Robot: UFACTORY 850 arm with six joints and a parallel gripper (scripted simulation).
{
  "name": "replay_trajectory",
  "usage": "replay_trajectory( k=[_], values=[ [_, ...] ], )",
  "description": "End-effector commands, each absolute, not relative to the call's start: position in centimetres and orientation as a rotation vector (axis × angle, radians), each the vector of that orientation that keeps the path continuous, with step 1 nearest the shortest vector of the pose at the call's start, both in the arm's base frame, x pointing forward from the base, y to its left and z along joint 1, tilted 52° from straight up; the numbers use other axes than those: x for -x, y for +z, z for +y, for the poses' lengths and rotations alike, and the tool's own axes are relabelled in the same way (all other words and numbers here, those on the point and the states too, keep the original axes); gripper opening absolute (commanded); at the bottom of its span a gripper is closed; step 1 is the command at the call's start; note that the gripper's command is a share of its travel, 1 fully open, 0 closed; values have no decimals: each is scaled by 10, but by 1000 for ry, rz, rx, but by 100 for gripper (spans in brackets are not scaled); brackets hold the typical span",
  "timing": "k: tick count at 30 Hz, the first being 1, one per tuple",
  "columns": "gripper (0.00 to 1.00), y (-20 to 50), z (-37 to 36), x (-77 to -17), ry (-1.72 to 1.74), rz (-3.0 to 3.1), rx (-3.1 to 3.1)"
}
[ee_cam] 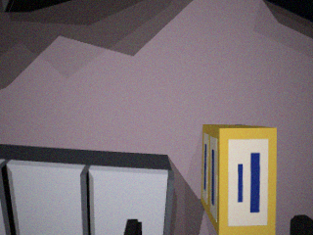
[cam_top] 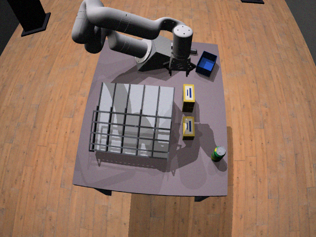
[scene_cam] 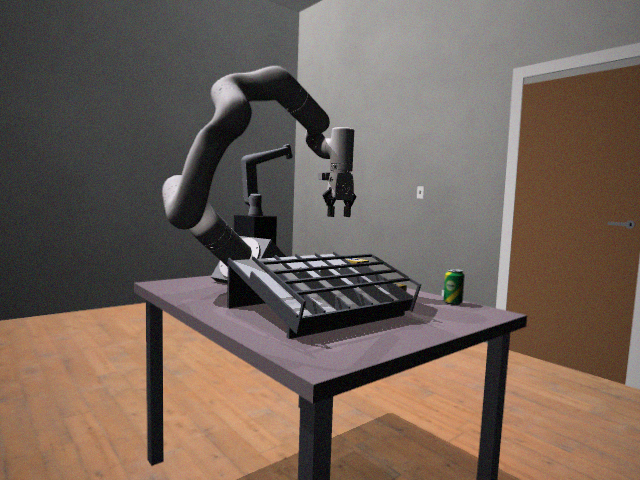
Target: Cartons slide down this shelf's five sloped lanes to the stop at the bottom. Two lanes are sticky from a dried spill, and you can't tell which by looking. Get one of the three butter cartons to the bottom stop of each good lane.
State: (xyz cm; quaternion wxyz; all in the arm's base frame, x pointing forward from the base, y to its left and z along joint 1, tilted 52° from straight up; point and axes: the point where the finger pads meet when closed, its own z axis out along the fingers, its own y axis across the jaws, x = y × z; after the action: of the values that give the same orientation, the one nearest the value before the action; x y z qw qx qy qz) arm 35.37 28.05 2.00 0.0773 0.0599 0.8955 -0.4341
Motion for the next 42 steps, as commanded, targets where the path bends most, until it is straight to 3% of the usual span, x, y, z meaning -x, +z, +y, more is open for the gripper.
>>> replay_trajectory(
  k=[1, 2, 18, 42],
  values=[
    [90, 10, 291, -361, -1308, 2680, -184],
    [90, -36, 317, -374, -1295, 2683, -180],
    [90, -36, 317, -374, -1295, 2683, -180],
    [90, -83, 257, -381, -1295, 2684, -180]
  ],
)
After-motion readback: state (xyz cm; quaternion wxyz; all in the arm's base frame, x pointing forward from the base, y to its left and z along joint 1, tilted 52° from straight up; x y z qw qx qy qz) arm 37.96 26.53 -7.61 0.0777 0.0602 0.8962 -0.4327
